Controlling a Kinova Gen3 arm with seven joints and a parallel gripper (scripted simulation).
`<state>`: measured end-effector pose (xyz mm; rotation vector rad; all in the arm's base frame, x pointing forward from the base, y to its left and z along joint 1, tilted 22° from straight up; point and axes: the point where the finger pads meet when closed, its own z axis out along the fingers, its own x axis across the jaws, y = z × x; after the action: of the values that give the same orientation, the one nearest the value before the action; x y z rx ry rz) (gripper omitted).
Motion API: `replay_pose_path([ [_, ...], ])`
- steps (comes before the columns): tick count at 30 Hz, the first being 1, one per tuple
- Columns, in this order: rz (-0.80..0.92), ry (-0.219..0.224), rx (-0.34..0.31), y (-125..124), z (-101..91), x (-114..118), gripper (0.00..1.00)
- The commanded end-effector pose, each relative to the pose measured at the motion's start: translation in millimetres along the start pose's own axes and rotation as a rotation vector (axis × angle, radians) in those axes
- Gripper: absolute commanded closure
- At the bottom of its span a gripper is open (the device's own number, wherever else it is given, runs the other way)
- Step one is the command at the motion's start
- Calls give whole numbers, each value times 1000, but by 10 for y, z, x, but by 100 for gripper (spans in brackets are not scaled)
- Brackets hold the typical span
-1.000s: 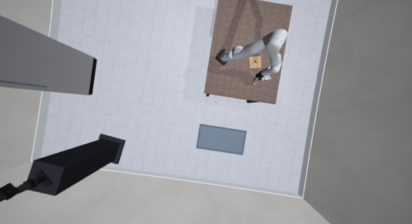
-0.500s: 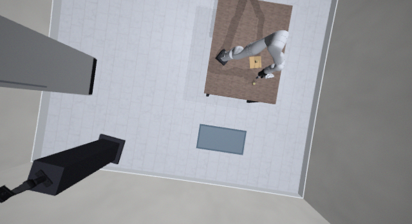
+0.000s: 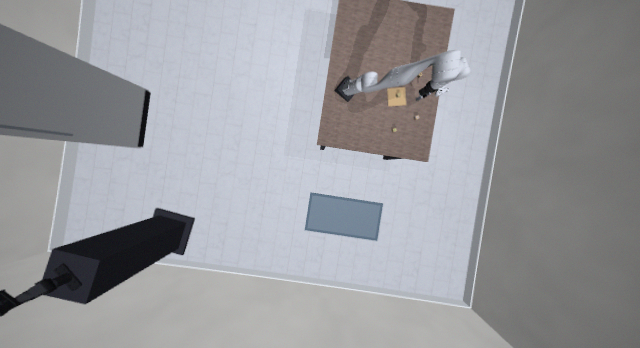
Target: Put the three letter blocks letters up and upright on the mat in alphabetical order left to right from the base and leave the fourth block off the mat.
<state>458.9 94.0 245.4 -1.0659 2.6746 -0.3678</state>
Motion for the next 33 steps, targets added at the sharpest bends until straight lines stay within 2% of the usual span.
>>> replay_pose_path([
  [1, -84, 12, 3, 418, -16, -432, 0],
  [6, -161, -3, 16, 954, -159, -870, 0],
  [11, -220, -23, 27, 1491, -314, -1197, 0],
  [13, -220, -23, 27, 1491, -314, -1197, 0],
  [18, -241, -33, 30, 1732, -386, -1315, 0],
  [33, -238, -30, 31, 1713, -377, -1308, 0],
])
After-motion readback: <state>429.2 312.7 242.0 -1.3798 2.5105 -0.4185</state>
